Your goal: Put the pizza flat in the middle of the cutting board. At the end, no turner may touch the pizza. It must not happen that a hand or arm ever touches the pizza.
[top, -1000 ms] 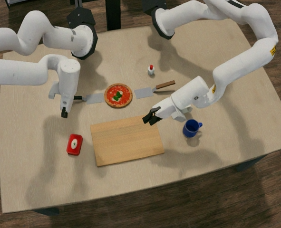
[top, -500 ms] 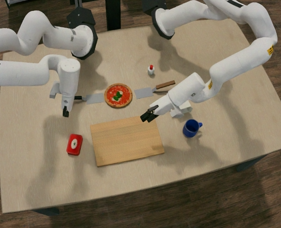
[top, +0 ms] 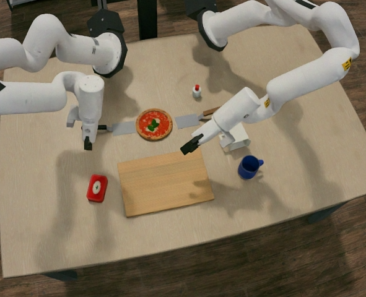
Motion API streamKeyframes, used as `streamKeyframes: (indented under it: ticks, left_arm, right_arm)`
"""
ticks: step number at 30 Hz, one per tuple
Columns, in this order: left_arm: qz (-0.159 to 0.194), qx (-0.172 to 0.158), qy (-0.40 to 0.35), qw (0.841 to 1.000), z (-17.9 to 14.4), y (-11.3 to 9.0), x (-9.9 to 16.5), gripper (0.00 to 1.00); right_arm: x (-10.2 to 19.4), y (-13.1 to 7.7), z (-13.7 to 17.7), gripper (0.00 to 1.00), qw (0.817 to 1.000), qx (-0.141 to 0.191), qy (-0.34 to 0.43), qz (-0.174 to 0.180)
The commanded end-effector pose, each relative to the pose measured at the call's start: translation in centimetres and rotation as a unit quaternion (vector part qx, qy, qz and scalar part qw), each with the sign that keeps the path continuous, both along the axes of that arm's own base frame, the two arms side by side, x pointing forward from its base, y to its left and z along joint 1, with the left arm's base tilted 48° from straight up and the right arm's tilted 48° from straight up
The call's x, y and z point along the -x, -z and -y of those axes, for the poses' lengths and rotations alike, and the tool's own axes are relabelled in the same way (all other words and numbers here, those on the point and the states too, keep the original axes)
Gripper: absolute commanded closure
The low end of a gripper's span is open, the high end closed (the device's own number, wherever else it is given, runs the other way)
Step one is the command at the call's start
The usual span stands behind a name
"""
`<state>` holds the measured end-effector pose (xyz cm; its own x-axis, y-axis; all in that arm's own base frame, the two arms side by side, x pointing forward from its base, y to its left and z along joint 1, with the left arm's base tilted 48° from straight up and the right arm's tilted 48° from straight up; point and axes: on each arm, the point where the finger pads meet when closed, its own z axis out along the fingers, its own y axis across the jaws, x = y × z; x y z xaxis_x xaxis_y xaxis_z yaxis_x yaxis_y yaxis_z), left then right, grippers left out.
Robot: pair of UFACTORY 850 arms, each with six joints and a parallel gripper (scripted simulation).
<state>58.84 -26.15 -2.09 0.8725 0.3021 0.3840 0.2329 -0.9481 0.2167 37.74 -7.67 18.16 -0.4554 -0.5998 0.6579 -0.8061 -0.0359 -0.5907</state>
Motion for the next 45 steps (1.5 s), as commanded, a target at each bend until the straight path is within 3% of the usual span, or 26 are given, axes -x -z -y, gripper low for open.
streamKeyframes:
  ticks: [1, 10, 13, 15, 19, 22, 27, 30, 33, 36, 45]
  left_arm:
    - [0.003, 0.001, -0.039, 0.999, -0.3, 0.6, 0.8, 0.48]
    - [0.007, 0.007, -0.112, 0.994, -1.5, 1.5, 2.4, 0.48]
    - [0.014, 0.008, -0.177, 0.984, -3.0, 2.2, 3.6, 0.48]
    - [0.011, 0.009, -0.150, 0.989, -2.3, 1.8, 3.0, 0.48]
    - [0.015, 0.008, -0.184, 0.983, -3.1, 2.2, 3.8, 0.48]
    - [0.022, 0.004, -0.244, 0.970, -4.9, 3.0, 5.6, 0.48]
    - [0.021, 0.005, -0.235, 0.972, -4.5, 2.8, 5.2, 0.48]
    - [0.028, 0.002, -0.269, 0.963, -5.6, 3.1, 6.2, 0.48]
    - [0.040, -0.008, -0.330, 0.943, -7.7, 3.6, 8.2, 0.48]
    - [0.037, -0.005, -0.317, 0.948, -7.2, 3.5, 7.7, 0.48]
    - [0.063, -0.024, -0.410, 0.910, -10.8, 3.7, 10.8, 0.48]
  right_arm:
    - [0.3, 0.7, 0.2, 0.48, 1.000, -0.002, -0.005, -0.006]
    - [1.1, 2.0, 0.6, 0.48, 1.000, -0.008, -0.015, -0.019]
    - [1.6, 3.0, 0.8, 0.48, 0.999, -0.013, -0.022, -0.027]
    - [1.5, 2.7, 0.8, 0.48, 0.999, -0.012, -0.019, -0.025]
    - [1.9, 3.3, 0.9, 0.48, 0.999, -0.015, -0.023, -0.031]
    - [2.6, 4.3, 1.2, 0.48, 0.998, -0.020, -0.029, -0.042]
    - [2.6, 4.3, 1.2, 0.48, 0.999, -0.020, -0.029, -0.042]
    - [2.9, 4.7, 1.3, 0.48, 0.998, -0.023, -0.032, -0.046]
    - [3.8, 5.8, 1.6, 0.48, 0.997, -0.030, -0.038, -0.059]
    - [3.8, 5.7, 1.6, 0.48, 0.997, -0.030, -0.037, -0.058]
    - [5.1, 7.2, 1.9, 0.48, 0.995, -0.040, -0.046, -0.076]
